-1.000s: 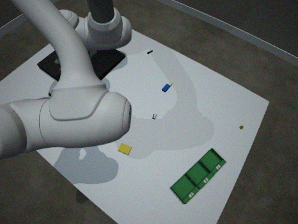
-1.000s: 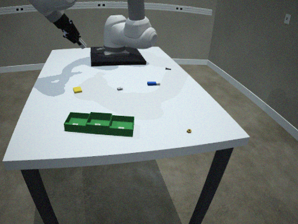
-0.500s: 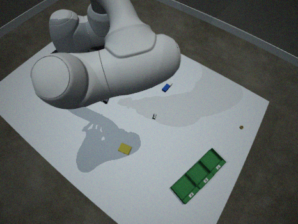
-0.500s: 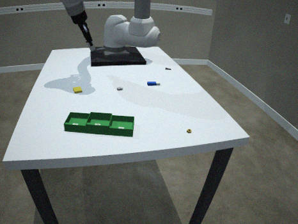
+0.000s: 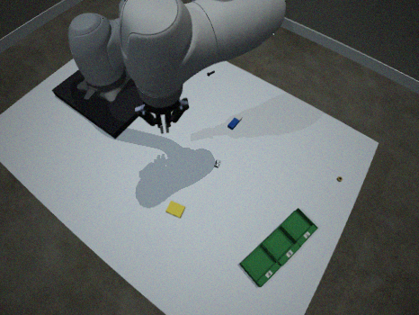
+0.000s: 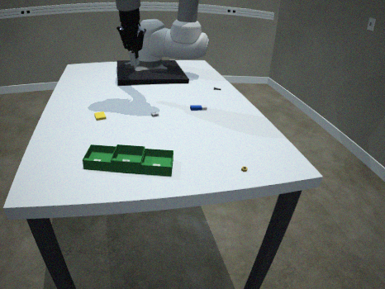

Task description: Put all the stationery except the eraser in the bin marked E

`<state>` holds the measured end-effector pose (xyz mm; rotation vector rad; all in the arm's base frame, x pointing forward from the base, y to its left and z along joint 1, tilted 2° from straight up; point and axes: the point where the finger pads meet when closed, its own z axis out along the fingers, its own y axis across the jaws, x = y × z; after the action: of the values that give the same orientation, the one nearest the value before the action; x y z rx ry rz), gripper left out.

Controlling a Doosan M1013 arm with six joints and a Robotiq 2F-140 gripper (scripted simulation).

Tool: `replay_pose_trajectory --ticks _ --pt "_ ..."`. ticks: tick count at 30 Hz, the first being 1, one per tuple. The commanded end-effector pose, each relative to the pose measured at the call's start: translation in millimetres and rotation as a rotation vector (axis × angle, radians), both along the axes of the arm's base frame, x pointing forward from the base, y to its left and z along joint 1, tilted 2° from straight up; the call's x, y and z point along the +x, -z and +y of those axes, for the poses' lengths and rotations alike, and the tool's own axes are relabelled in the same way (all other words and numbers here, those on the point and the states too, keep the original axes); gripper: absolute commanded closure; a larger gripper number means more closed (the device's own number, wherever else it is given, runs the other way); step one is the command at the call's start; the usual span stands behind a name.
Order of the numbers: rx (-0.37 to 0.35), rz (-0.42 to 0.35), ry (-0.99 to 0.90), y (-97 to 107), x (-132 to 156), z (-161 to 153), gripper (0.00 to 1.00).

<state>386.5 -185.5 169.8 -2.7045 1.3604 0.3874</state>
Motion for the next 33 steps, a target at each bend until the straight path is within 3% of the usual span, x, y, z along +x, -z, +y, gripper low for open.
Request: replay_pose_trajectory --ticks 1,7,17,29,33 --pt "-0.021 -0.061 -0.143 -4 13 16 0.85" --pt "-0.044 -0.121 -0.295 -9 26 34 0.85" --pt "-0.110 -0.273 -0.715 -28 60 92 0.85" --pt "-0.112 -0.277 -0.725 -28 60 92 0.85" --pt "-0.132 -0.260 -0.530 -20 84 70 0.85"
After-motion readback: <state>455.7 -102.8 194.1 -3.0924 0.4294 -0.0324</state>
